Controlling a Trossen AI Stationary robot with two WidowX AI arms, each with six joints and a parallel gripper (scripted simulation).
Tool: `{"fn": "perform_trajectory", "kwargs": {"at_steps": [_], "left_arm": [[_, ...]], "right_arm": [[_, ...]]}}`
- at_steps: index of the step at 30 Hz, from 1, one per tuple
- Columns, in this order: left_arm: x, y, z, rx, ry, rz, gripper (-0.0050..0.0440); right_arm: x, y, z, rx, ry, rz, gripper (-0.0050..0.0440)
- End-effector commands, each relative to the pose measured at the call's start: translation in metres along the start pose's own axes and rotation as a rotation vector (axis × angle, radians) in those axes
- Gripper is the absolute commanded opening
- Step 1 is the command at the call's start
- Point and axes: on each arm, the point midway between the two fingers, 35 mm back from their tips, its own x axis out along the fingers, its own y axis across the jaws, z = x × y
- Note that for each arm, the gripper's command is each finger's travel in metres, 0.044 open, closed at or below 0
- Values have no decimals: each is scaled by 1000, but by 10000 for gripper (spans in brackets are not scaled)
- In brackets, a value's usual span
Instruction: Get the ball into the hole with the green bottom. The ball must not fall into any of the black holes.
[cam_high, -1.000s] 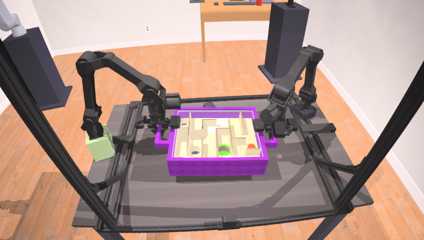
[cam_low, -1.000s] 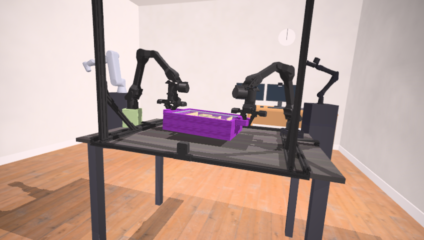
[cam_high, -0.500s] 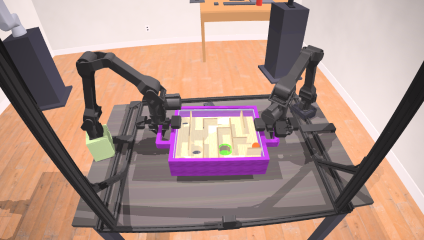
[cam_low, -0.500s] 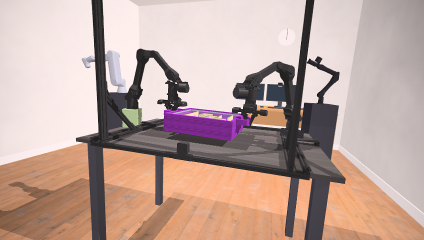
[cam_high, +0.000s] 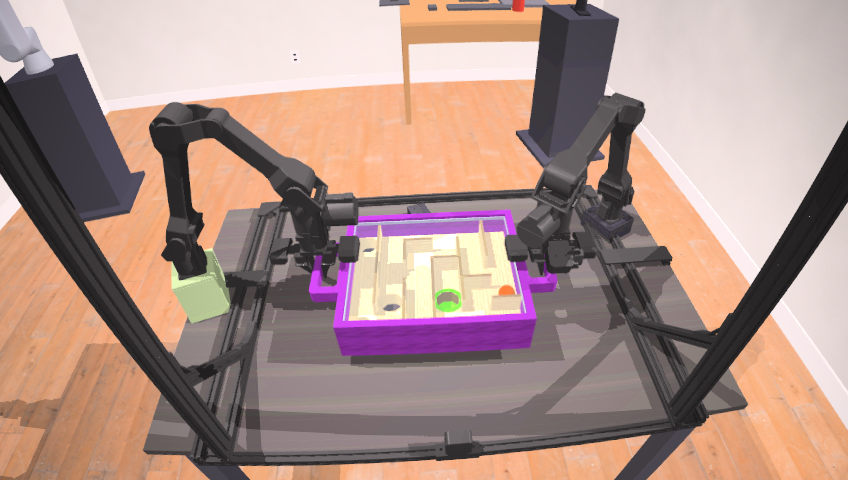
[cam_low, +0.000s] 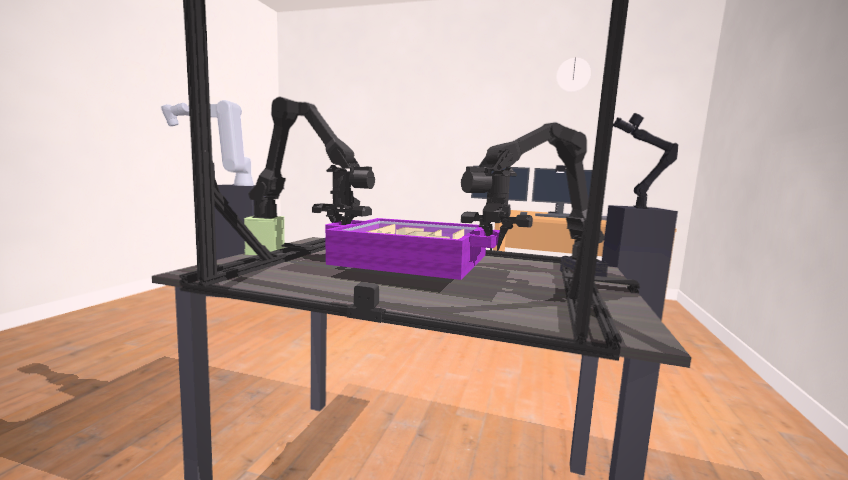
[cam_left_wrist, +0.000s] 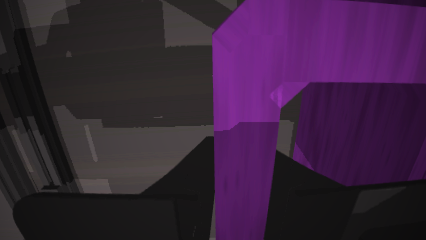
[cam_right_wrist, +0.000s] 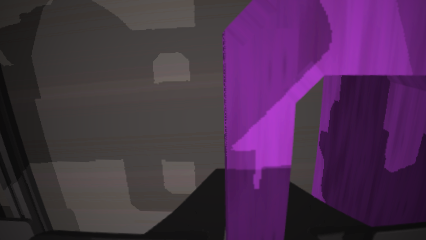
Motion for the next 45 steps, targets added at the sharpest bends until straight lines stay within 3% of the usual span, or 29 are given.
{"fn": "perform_trajectory", "kwargs": {"at_steps": [1,16,28,36,45], "left_arm": [[-13,-5,1,1,13,36,20],[-15,-5,3,0,45,45,20],[4,-1,1,0,7,-37,20],[-13,-4,0,1,-27,31,20],[-16,-4,-1,2,-32,40,20]], "right_arm": [[11,3,-1,0,-12,-43,20],[13,4,-3,-1,-44,-52,20],[-7,1,-1,0,-6,30,20],[10,4,0,1,29,-38,20],[13,4,1,1,33,-47,20]]}}
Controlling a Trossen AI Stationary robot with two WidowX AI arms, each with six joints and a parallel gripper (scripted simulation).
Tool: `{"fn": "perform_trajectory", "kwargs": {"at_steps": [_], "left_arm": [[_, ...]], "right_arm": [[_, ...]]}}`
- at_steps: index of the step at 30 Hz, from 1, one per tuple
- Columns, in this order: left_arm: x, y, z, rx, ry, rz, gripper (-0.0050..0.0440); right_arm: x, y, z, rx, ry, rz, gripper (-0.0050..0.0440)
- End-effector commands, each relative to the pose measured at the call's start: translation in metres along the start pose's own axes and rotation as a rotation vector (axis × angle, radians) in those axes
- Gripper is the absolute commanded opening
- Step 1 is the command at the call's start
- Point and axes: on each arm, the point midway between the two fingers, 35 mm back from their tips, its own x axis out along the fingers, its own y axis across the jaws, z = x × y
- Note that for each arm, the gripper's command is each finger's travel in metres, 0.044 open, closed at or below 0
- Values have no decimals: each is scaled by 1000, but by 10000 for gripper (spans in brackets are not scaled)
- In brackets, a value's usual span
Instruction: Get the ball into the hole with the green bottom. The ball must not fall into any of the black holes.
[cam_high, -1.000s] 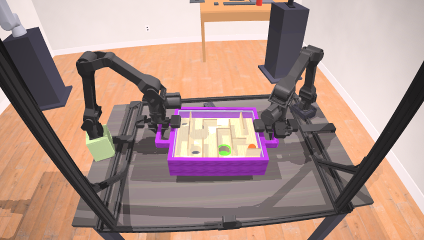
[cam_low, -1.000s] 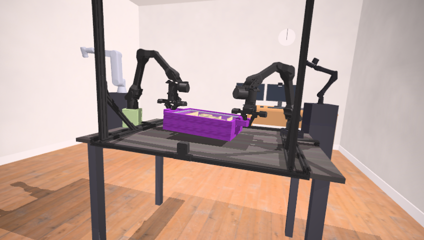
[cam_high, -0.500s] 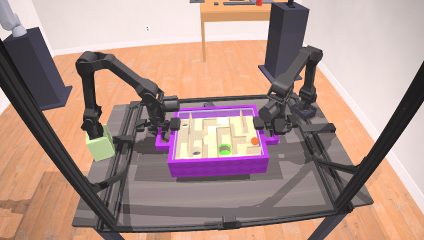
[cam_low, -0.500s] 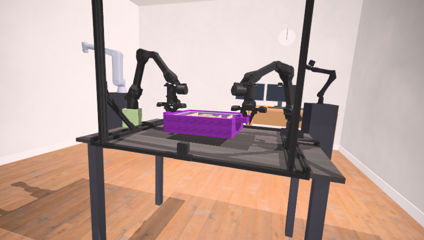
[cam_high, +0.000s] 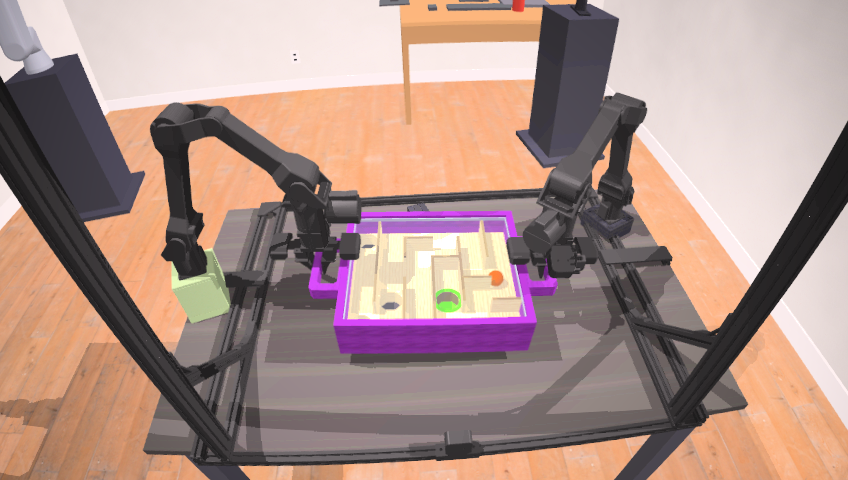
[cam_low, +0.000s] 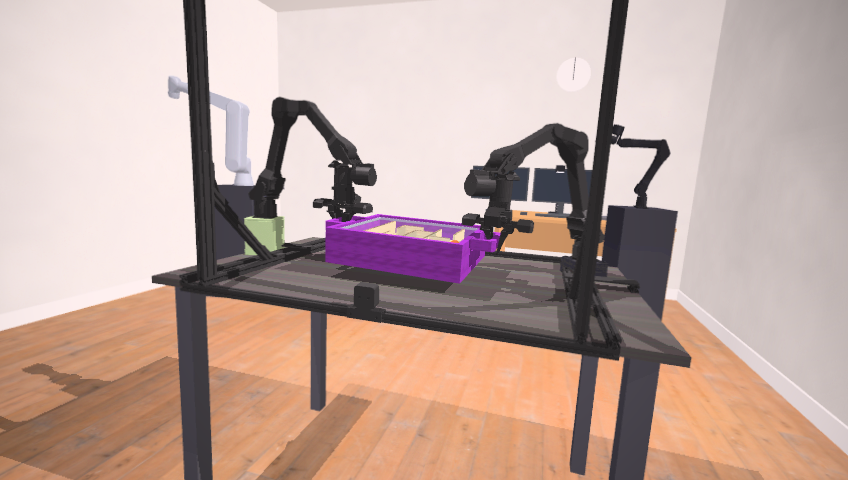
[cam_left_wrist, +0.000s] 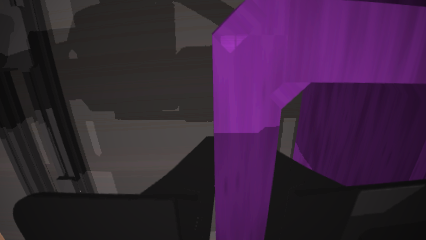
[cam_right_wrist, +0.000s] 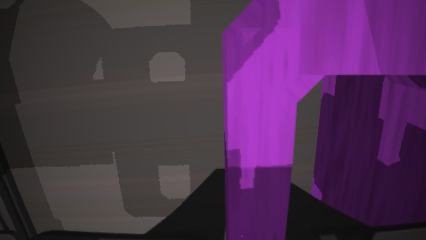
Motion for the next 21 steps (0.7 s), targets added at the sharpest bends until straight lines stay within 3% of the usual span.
{"fn": "perform_trajectory", "kwargs": {"at_steps": [1,12,21], "left_arm": [[-2,-3,0,-2,-10,-6,20],[10,-1,2,-2,46,-51,20],[3,-2,4,-1,81,-20,20]], "right_arm": [[3,3,-1,-2,13,9,20],[-9,0,-4,-2,-42,54,20],[-1,2,-5,-1,-78,22,20]]}}
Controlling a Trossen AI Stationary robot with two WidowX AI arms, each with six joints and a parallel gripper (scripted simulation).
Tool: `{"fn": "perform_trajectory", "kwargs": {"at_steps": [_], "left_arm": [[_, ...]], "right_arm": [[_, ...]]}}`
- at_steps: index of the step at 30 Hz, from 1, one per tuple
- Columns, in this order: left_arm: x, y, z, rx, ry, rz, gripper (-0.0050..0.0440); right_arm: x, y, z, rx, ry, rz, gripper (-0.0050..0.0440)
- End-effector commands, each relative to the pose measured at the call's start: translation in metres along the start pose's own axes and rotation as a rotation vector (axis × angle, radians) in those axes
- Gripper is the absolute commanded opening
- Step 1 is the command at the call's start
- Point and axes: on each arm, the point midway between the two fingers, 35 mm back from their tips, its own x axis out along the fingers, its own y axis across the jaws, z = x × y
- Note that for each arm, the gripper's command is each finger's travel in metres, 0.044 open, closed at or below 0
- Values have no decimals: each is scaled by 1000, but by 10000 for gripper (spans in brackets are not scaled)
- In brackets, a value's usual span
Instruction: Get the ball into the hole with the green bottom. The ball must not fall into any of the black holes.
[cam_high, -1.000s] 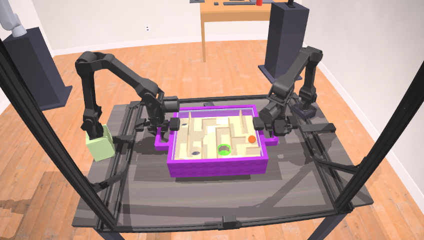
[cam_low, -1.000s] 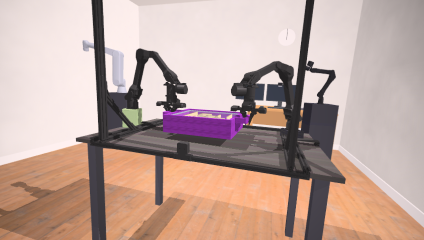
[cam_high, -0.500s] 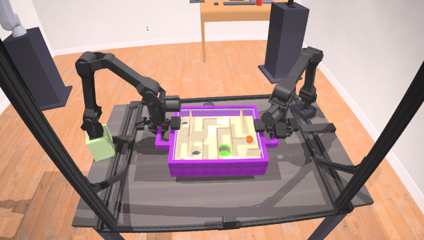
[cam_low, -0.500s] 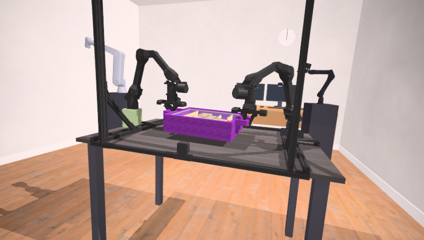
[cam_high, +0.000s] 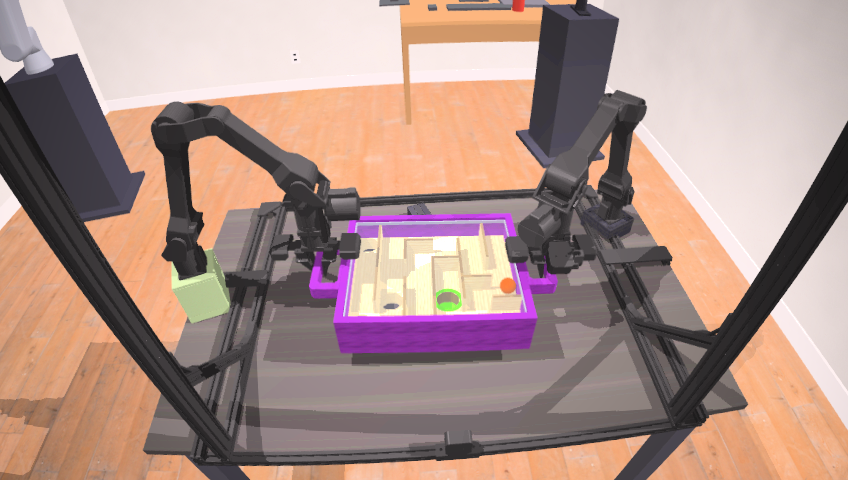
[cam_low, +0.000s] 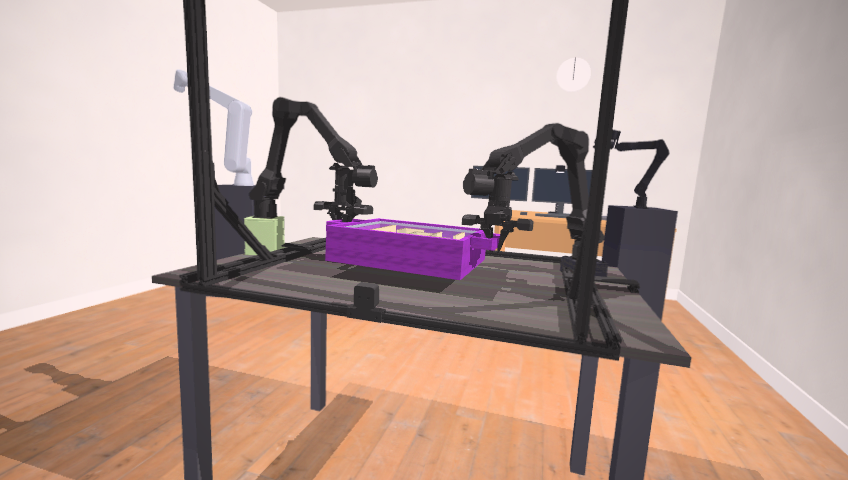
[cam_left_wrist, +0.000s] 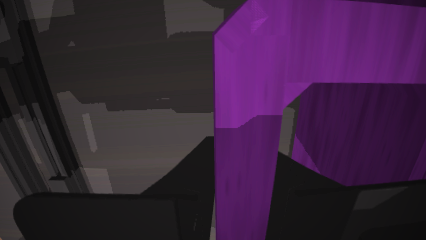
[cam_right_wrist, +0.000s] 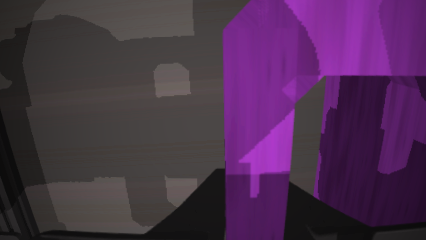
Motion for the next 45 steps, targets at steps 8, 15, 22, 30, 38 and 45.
{"fn": "perform_trajectory", "kwargs": {"at_steps": [8,15,22,30,38,45], "left_arm": [[1,-1,0,0,-10,-16,20],[7,0,-3,-1,-70,-47,20],[5,0,-3,-1,-76,-39,20],[-2,-1,-2,-1,-50,-8,20],[-8,-3,0,-1,10,20,20],[-4,-2,0,-1,-5,4,20]], "right_arm": [[-6,1,-1,-1,11,9,20],[-13,0,2,-1,71,40,20],[-11,0,2,-1,77,31,20],[-4,1,1,-1,51,1,20],[3,3,-2,-2,-9,-28,20],[-1,2,-1,-2,6,-11,20]]}}
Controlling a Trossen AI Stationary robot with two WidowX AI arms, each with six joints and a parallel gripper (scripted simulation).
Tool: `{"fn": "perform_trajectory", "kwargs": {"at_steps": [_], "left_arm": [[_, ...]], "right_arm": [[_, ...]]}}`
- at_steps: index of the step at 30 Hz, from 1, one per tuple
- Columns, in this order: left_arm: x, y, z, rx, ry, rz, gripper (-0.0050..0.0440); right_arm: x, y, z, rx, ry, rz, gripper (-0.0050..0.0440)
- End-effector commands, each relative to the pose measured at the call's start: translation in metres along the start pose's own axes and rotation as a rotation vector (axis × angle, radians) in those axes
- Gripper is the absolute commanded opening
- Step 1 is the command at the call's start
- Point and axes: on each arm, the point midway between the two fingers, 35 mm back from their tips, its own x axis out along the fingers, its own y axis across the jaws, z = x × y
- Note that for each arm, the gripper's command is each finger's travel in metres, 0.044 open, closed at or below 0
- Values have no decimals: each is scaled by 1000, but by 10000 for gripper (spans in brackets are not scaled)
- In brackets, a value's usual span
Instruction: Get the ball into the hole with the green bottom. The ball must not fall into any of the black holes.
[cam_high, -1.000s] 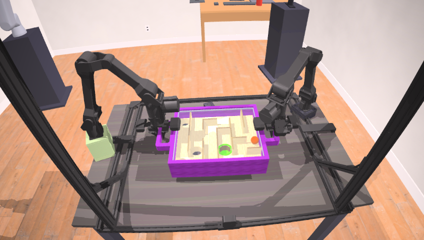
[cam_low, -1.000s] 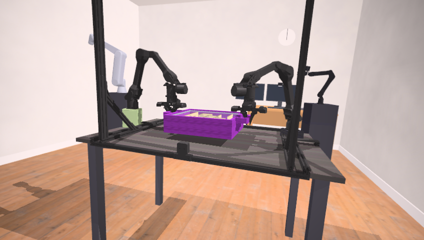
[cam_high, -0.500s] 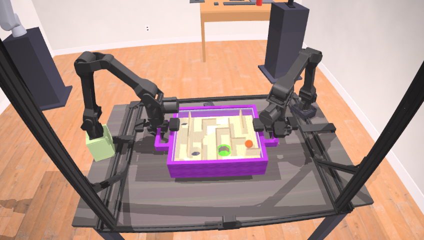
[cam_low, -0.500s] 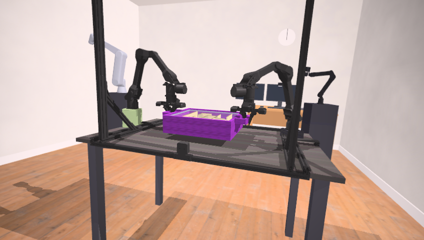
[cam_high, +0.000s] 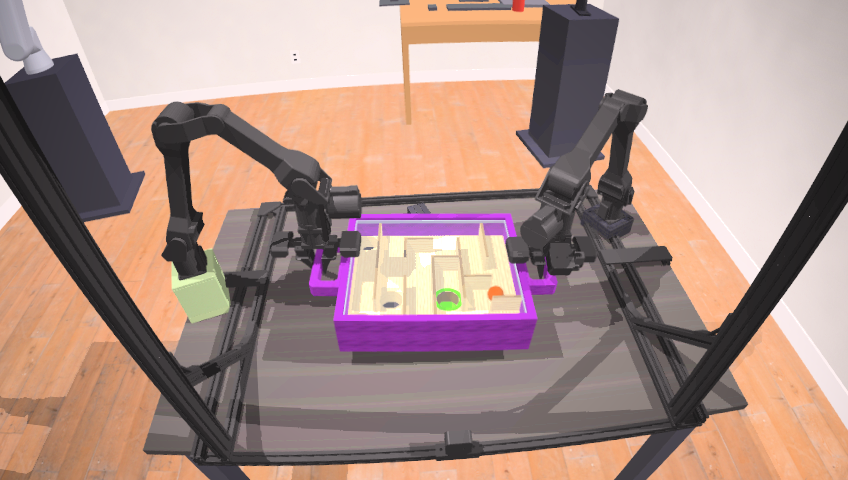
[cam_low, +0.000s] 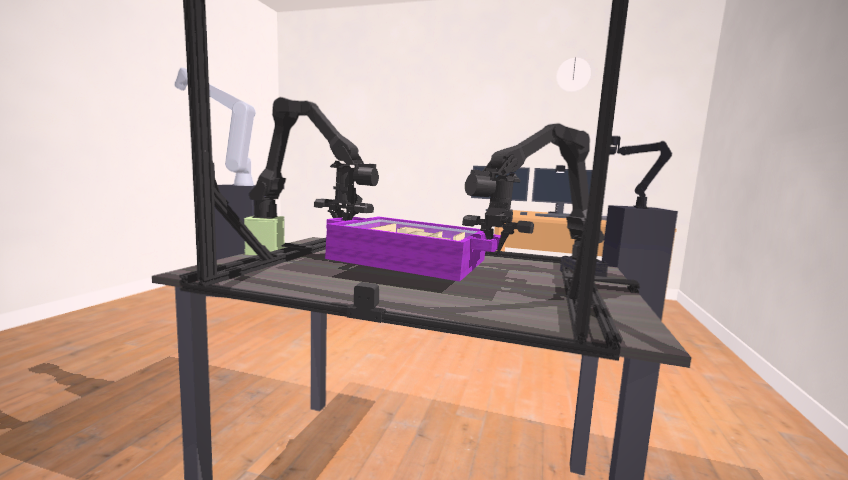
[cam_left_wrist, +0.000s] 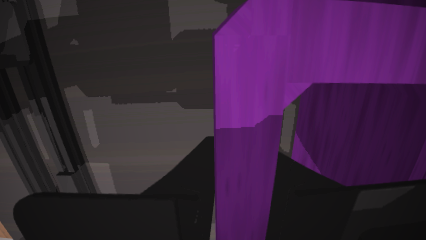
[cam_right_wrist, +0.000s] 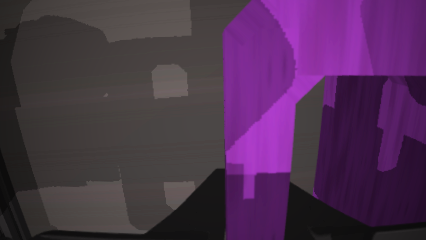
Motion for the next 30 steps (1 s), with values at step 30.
{"fn": "perform_trajectory", "kwargs": {"at_steps": [30], "left_arm": [[2,-2,0,0,12,-15,20]], "right_arm": [[-5,1,0,-1,-11,15,20]]}}
